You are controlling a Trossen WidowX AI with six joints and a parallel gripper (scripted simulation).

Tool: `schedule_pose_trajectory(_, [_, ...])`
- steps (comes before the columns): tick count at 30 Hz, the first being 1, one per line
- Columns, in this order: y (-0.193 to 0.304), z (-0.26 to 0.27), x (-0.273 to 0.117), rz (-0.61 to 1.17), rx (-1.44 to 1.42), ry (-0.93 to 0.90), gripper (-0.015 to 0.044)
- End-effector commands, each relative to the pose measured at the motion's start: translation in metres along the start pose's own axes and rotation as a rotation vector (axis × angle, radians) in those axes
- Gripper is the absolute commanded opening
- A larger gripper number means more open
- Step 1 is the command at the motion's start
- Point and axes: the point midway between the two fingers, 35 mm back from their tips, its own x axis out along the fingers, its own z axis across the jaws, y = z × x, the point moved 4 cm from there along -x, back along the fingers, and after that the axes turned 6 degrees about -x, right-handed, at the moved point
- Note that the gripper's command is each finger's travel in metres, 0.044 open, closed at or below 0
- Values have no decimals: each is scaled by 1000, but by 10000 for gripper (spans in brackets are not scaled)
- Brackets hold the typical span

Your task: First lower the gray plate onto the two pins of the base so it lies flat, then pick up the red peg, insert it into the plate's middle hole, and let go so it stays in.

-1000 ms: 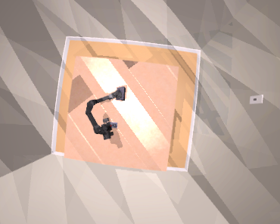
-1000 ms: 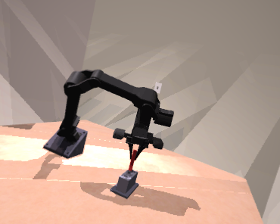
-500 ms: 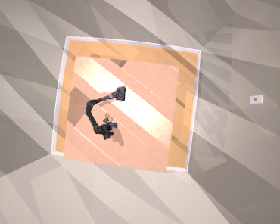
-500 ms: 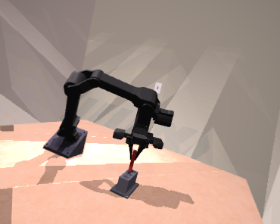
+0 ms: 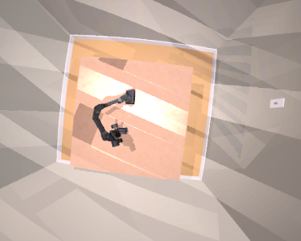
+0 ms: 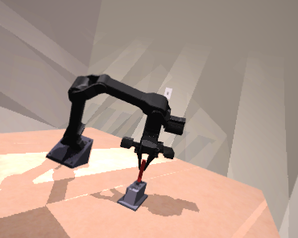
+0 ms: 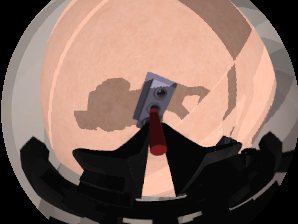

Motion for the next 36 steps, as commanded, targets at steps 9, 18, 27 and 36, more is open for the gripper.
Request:
schedule_pose_trajectory(9, [0,-3,0,-1,-7,1,0])
schedule_pose_trajectory(18, [0,0,0,-1,-7,1,0])
schedule_pose_trajectory(27, [-1,-2,0,-2,-7,1,0])
schedule_pose_trajectory(36, [1,0,0,-1,-7,1,0])
